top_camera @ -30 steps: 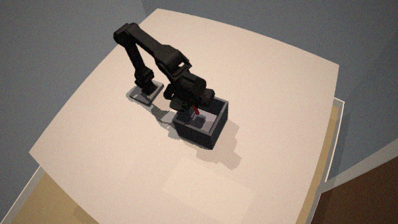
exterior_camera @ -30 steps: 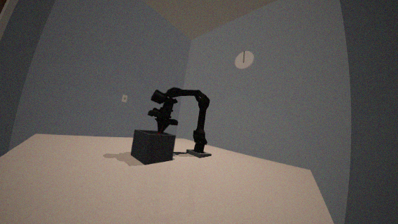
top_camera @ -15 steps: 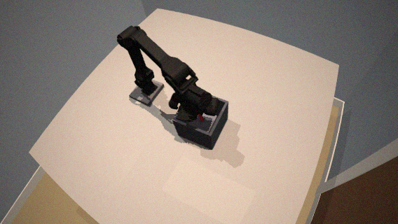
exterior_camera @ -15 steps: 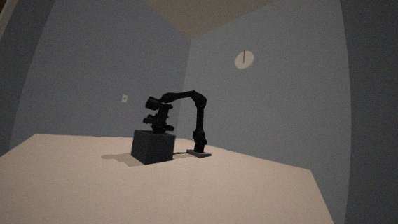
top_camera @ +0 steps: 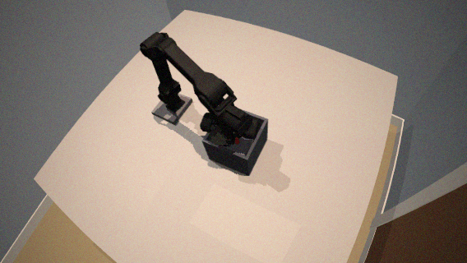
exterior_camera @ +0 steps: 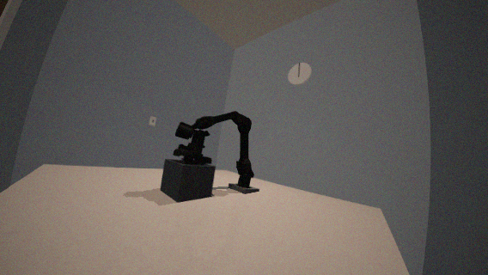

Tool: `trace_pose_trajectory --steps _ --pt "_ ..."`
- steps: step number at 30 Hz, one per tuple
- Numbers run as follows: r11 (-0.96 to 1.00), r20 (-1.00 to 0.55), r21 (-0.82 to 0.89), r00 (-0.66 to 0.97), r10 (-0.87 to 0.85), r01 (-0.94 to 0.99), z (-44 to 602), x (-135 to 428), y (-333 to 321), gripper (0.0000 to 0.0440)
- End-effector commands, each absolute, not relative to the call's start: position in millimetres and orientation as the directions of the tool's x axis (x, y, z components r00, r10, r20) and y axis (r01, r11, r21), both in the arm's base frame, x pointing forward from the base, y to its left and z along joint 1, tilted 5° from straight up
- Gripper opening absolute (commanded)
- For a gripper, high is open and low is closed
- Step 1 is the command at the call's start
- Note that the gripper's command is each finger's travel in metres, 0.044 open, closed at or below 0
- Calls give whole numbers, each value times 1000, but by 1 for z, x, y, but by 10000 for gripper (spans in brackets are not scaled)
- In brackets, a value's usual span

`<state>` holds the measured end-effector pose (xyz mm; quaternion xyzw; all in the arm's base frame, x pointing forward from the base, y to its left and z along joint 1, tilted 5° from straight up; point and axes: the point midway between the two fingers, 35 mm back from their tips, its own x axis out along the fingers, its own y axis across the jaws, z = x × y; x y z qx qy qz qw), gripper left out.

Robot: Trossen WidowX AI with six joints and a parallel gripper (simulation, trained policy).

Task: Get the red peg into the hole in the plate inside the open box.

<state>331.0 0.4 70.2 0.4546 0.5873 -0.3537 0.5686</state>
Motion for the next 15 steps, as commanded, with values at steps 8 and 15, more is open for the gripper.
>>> trace_pose_trajectory --steps 8,15 --pt "326 -972 135 60 228 936 85 345 3 108" --pt "297 -947 190 94 309 936 106 354 5 139"
